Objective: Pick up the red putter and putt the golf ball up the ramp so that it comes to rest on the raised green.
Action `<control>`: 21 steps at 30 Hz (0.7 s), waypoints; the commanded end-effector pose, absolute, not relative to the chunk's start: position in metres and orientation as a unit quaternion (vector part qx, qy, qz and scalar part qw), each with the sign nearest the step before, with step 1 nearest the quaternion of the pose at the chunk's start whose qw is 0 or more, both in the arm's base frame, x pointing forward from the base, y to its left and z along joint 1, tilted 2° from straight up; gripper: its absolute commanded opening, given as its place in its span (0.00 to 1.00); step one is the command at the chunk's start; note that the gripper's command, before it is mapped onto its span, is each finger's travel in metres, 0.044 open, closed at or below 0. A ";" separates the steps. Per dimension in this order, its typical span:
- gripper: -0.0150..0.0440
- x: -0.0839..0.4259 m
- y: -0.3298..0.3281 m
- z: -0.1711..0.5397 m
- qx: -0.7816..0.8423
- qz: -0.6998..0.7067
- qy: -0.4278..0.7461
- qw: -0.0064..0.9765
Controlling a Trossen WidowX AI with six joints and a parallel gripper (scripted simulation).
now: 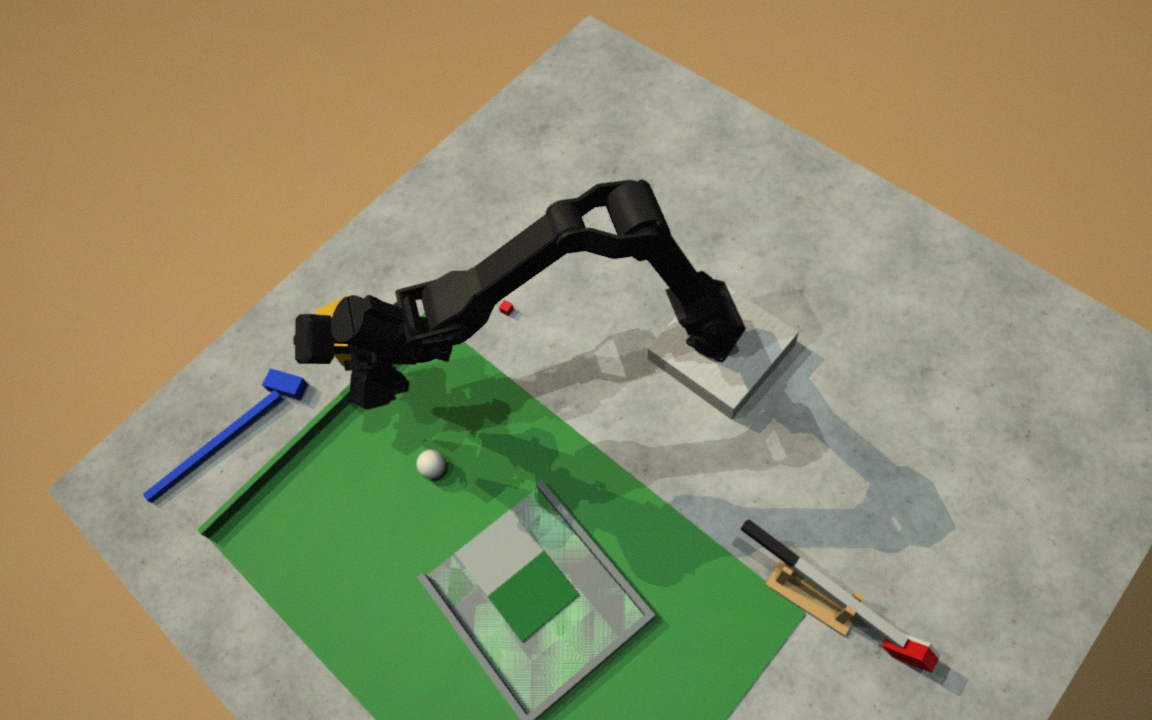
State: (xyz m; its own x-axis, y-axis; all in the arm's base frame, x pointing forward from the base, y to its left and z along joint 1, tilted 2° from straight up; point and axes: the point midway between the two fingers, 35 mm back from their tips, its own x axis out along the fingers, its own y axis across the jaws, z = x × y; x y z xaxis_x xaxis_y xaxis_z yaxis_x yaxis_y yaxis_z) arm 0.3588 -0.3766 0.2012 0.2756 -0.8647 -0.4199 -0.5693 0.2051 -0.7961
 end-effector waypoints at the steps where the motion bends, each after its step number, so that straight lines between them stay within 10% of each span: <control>1: 1.00 0.398 -0.324 0.196 -0.624 -0.097 0.547 0.550; 21: 1.00 0.438 0.020 0.149 -0.596 0.251 0.422 0.635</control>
State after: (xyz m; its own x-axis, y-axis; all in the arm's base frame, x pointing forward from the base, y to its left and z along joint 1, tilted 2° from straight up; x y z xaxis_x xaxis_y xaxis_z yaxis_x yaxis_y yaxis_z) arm 0.4482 -0.0208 0.1448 0.5248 -0.2589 -0.8109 -0.7961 0.1879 -0.5752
